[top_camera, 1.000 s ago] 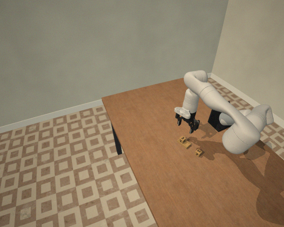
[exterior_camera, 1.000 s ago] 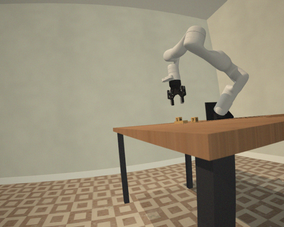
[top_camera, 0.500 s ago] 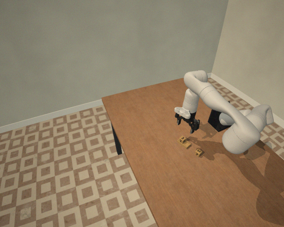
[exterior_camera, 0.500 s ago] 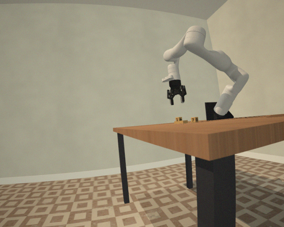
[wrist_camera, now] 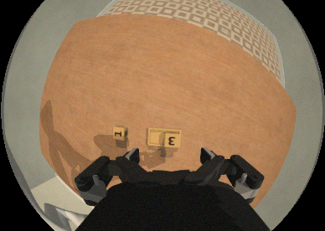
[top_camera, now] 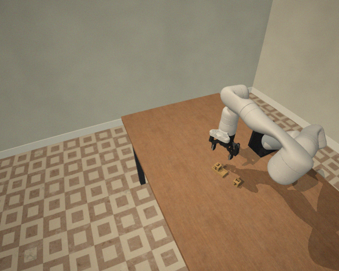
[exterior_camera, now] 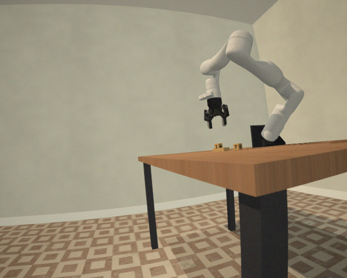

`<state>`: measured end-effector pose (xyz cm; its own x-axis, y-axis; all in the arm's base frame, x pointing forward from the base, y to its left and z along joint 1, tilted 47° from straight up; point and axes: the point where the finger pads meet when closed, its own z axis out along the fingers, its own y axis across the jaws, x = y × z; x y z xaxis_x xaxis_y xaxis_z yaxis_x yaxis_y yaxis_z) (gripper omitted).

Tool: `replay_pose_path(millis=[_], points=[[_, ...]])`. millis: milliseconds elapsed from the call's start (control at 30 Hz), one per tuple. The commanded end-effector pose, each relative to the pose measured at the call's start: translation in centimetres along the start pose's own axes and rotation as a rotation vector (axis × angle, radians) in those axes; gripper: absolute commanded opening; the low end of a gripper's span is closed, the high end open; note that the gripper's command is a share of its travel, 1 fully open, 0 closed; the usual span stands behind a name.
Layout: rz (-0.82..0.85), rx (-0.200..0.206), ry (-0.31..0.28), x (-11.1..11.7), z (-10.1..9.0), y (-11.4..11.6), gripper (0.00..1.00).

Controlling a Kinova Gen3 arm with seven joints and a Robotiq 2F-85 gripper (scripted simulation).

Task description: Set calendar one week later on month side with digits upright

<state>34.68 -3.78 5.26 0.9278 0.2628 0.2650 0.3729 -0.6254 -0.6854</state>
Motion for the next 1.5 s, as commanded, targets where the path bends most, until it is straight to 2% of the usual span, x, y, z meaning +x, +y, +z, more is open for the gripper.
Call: replay_pose_path(millis=[0,400,467,967,1033,1467], points=[[-0.035,-0.002,0.003,0.2,-0.1,-0.3,1.0],[-0.378,-0.009,0.006,0.9,0.2,-2.9,1.0],[-0.378,-0.009,0.006,0.9,0.2,-2.9,1.0],[-0.969,-0.01,0.003,1.3,1.0,-7.5,1.0],[-0.969,-0.01,0.003,1.3,1.0,-7.5,1.0],[-1.356,-0.002,0.001,1.2,1.6,-10.6,1.0]])
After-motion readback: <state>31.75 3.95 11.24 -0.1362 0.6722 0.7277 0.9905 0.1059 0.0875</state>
